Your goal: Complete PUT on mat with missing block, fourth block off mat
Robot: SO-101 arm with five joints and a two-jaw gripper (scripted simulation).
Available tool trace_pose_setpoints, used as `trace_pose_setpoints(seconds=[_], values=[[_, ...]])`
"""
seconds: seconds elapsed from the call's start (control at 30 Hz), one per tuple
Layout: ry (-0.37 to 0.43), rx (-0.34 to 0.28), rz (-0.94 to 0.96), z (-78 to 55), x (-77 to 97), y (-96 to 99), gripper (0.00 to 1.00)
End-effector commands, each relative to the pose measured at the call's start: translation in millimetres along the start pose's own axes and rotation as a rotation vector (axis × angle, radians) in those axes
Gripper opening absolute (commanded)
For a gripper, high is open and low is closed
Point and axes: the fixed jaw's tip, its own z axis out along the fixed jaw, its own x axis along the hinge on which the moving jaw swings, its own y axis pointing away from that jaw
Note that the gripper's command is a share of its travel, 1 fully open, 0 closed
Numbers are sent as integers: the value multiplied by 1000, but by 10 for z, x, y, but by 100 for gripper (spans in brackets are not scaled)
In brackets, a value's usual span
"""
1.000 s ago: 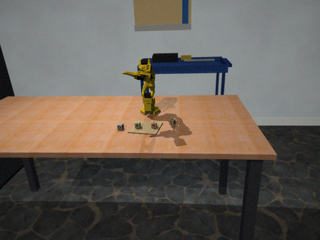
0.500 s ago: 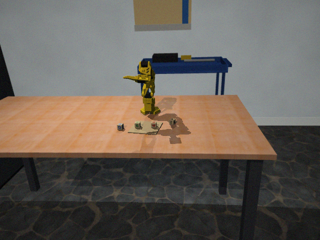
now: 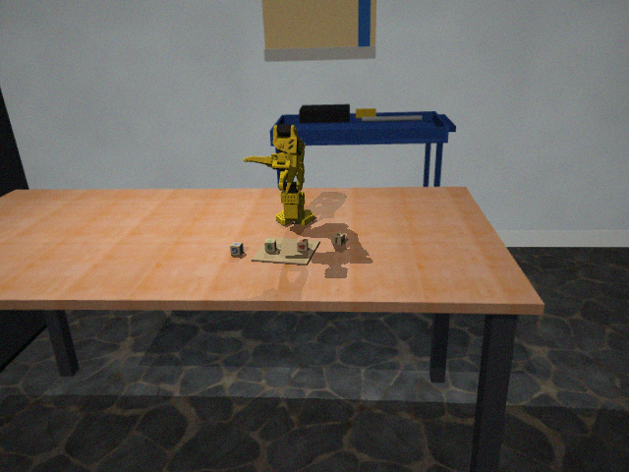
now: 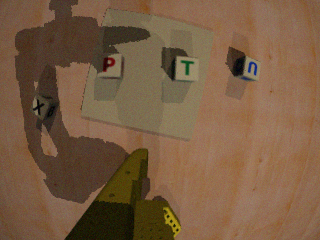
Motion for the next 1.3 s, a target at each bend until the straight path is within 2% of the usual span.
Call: trace_pose_setpoints(seconds=[0.0, 0.27, 0.53, 0.6, 0.87, 1.1, 1.17, 1.27], values=[[-5, -2, 13, -13, -5, 6, 100], [6, -15, -5, -5, -21, 41, 98], [81, -86, -115, 52, -99, 275, 86], [81, -86, -115, 52, -99, 275, 86], [212, -174, -317, 165, -128, 750, 64], [323, -216, -504, 266, -9, 1204, 46], [323, -216, -504, 266, -9, 1204, 46], [358, -223, -567, 297, 64, 1353, 40]])
